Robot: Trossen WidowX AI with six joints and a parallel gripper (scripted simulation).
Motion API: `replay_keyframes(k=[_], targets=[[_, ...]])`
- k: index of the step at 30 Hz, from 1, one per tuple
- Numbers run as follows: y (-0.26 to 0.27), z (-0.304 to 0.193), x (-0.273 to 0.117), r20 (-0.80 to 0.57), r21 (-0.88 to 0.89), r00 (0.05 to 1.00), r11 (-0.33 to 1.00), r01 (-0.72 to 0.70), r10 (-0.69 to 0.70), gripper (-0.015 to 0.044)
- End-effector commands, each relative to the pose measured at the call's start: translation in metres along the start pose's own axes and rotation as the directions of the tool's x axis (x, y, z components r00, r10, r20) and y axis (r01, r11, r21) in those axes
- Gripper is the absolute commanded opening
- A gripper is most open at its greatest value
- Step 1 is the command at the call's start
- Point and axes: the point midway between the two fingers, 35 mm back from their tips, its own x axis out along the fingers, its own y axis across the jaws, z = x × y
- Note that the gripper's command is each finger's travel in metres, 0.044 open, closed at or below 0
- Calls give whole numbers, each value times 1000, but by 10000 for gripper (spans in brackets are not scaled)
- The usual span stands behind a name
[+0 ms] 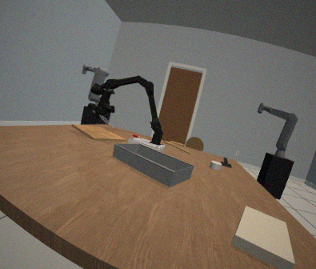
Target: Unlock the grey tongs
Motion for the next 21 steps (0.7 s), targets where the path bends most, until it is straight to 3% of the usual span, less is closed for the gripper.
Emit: replay_keyframes(k=[1, 8, 21], targets=[[0, 1, 5, 77, 25, 997, 1000, 10, -12, -150], [5, 8, 12, 223, 74, 974, 997, 14, -30, -150], [5, 9, 18, 227, 75, 973, 997, 14, -31, -150]])
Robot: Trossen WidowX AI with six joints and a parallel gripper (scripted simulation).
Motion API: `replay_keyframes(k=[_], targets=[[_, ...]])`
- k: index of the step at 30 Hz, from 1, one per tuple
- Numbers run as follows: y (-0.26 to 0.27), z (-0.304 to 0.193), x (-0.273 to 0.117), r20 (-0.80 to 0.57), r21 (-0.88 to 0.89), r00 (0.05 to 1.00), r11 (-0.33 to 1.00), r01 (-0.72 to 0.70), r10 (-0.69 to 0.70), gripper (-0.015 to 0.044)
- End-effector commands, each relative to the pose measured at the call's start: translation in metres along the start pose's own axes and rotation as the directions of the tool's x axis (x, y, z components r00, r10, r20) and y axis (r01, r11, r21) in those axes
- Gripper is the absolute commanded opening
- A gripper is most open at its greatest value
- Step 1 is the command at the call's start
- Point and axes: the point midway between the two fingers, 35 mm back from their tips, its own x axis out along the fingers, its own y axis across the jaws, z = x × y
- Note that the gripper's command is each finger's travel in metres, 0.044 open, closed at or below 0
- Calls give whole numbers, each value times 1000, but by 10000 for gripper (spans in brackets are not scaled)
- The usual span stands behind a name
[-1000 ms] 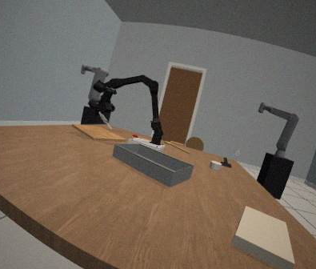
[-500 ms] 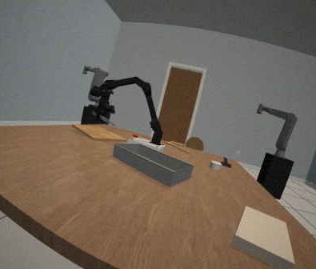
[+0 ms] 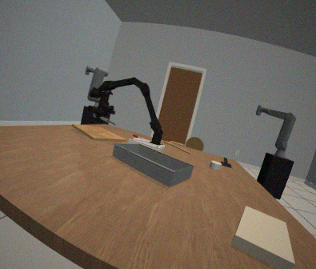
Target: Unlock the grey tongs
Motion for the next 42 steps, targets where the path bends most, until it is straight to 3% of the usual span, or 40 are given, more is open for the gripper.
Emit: replay_keyframes(k=[1, 21, 42], targets=[[-1, 0, 5, 4, 3, 1000, 1000, 5, -5, -150], [-1, 0, 32, 4, 3, 1000, 1000, 4, -4, -150], [-2, -2, 28, -7, 3, 1000, 1000, 6, -6, 401]])
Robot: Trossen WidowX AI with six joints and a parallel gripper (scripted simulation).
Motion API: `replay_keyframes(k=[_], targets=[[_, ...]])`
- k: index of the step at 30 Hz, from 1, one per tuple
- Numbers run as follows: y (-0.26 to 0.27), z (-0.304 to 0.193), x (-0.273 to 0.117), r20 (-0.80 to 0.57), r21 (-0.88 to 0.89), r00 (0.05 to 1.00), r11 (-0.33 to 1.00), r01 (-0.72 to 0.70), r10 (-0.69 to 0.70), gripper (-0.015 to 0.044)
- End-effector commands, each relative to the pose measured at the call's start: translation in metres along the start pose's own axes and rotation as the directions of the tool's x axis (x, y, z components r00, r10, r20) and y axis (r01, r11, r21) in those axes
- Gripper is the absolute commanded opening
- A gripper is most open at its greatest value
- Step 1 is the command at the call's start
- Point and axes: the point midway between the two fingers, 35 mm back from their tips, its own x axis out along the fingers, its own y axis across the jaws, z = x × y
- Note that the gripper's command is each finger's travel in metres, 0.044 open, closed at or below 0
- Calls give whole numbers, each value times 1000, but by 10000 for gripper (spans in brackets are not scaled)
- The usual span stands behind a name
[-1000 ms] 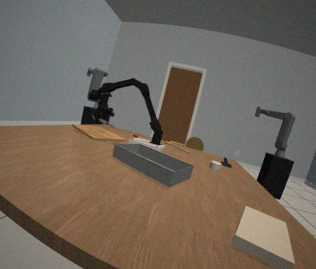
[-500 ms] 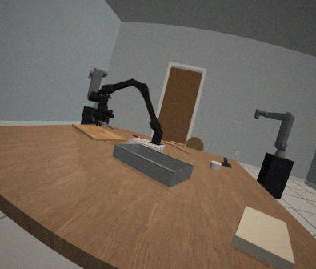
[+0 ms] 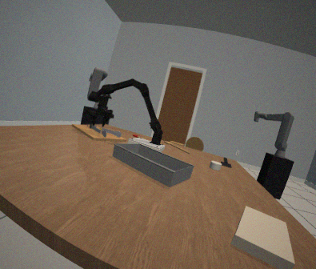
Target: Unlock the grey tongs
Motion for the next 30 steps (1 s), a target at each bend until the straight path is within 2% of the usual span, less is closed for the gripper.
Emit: replay_keyframes(k=[1, 7, 14, 20, 25, 30], targets=[[0, 0, -1, 1, 0, 1000, 1000, 1, -1, 428], [9, 13, -8, 3, 0, 1000, 1000, 0, 0, 440], [52, 71, -28, 12, 0, 1000, 1000, -4, 4, 440], [89, 121, -30, 20, 0, 1000, 1000, -7, 7, 440], [89, 121, -36, 20, -1, 1000, 1000, -8, 8, 440], [89, 119, -73, 18, -3, 1000, 1000, -10, 10, 440]])
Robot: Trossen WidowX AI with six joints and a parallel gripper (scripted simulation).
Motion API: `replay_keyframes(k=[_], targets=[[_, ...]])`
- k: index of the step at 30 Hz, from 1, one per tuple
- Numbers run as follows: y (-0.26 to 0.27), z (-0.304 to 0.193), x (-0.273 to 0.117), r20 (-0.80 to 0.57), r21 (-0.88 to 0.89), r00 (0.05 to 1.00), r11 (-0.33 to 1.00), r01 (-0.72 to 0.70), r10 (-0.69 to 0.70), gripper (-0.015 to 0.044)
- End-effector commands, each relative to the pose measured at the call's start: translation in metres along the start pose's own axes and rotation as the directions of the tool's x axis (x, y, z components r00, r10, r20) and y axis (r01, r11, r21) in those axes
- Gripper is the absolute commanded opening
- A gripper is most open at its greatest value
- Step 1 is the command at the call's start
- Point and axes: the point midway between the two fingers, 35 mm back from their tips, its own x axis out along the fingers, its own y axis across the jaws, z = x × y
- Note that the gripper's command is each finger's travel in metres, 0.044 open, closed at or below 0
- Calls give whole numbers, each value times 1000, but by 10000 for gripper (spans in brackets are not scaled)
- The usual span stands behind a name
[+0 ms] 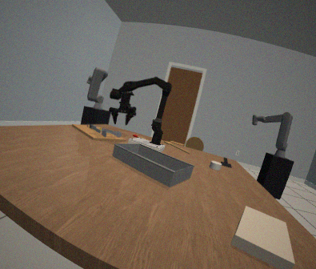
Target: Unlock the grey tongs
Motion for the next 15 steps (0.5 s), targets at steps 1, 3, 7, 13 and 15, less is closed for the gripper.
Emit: replay_keyframes(k=[1, 3, 7, 13, 15], targets=[[-1, -2, -27, -25, 3, 999, 1000, 21, -21, 440], [-1, -2, -29, -25, 3, 999, 1000, 21, -20, 440], [-1, -2, -29, -25, 3, 999, 1000, 21, -20, 440], [-1, -2, -29, -25, 3, 999, 1000, 21, -20, 440], [-1, -2, -29, -25, 3, 999, 1000, 21, -20, 440]])
